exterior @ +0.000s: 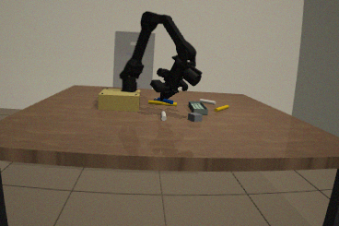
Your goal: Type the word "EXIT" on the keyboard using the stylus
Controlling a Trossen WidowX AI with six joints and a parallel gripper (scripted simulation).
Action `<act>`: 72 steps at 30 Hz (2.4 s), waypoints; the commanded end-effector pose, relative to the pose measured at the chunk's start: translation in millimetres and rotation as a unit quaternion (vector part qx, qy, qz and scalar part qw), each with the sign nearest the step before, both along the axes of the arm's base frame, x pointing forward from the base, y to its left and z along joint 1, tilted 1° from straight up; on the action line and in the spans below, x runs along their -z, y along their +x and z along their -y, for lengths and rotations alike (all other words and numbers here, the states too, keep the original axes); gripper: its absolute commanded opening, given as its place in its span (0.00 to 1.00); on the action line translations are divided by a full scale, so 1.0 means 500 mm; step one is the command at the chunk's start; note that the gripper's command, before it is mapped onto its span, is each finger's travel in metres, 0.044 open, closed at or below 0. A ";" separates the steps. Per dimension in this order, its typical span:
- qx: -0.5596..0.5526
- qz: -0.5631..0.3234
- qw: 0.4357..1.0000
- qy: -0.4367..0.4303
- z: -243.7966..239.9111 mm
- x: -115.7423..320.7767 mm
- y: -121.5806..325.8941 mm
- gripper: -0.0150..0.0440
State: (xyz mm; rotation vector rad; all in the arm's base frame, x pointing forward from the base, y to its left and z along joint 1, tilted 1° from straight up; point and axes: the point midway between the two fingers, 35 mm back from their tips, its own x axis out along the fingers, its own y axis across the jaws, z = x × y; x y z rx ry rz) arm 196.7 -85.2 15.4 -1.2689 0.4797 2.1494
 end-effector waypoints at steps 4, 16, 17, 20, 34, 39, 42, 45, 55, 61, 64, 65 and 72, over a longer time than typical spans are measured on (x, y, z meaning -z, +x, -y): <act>0.013 -0.024 0.999 -0.042 -0.007 0.001 0.012 0.25; 0.047 -0.071 0.971 -0.224 -0.022 -0.005 0.059 0.25; 0.050 -0.071 0.967 -0.240 -0.023 -0.006 0.064 0.25; 0.060 -0.068 0.953 -0.288 -0.029 -0.010 0.079 0.25; 0.117 0.019 0.866 -0.486 -0.077 -0.037 0.161 0.25; 0.142 0.075 0.827 -0.538 -0.105 -0.051 0.193 0.25; 0.158 0.114 0.803 -0.563 -0.124 -0.060 0.211 0.25; 0.175 0.156 0.778 -0.583 -0.146 -0.070 0.230 0.25; 0.232 0.302 0.698 -0.606 -0.232 -0.104 0.281 0.25; 0.252 0.353 0.671 -0.602 -0.264 -0.116 0.295 0.25; 0.252 0.353 0.671 -0.602 -0.264 -0.116 0.295 0.25; 0.252 0.353 0.671 -0.602 -0.264 -0.116 0.295 0.25; 0.252 0.353 0.671 -0.602 -0.264 -0.064 0.295 0.25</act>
